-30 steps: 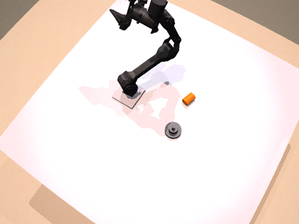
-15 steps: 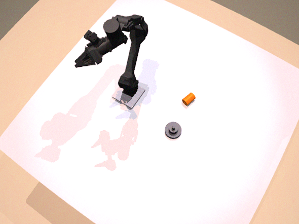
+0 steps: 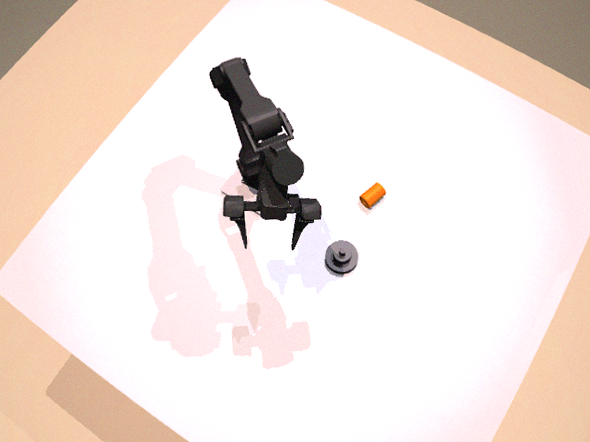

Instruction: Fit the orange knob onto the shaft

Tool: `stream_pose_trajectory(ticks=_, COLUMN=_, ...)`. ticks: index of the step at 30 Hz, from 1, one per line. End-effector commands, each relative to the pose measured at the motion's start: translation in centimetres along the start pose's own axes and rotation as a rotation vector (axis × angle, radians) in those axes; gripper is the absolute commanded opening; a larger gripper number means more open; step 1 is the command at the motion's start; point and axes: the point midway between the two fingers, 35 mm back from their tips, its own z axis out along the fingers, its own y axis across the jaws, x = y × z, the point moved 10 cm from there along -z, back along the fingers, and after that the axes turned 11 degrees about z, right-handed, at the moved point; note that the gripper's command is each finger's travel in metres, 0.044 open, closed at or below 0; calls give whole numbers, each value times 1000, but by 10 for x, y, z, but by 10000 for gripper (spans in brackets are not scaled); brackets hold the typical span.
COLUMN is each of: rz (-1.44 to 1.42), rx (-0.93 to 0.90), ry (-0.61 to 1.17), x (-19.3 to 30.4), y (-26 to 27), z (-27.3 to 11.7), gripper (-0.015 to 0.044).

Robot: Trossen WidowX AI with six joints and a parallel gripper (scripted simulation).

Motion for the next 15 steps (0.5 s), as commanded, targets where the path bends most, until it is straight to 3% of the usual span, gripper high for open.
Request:
stream_pose_trajectory(ticks=1, rz=-324, rx=-157, ry=127, x=21, y=50, z=17, gripper=440)
stream_pose_trajectory(ticks=11, rz=-988, rx=-490, ry=333, x=102, y=153, z=22, gripper=440)
stream_pose_trajectory(ticks=15, rz=-1378, rx=-666, ry=399, x=156, y=191, z=11, gripper=440)
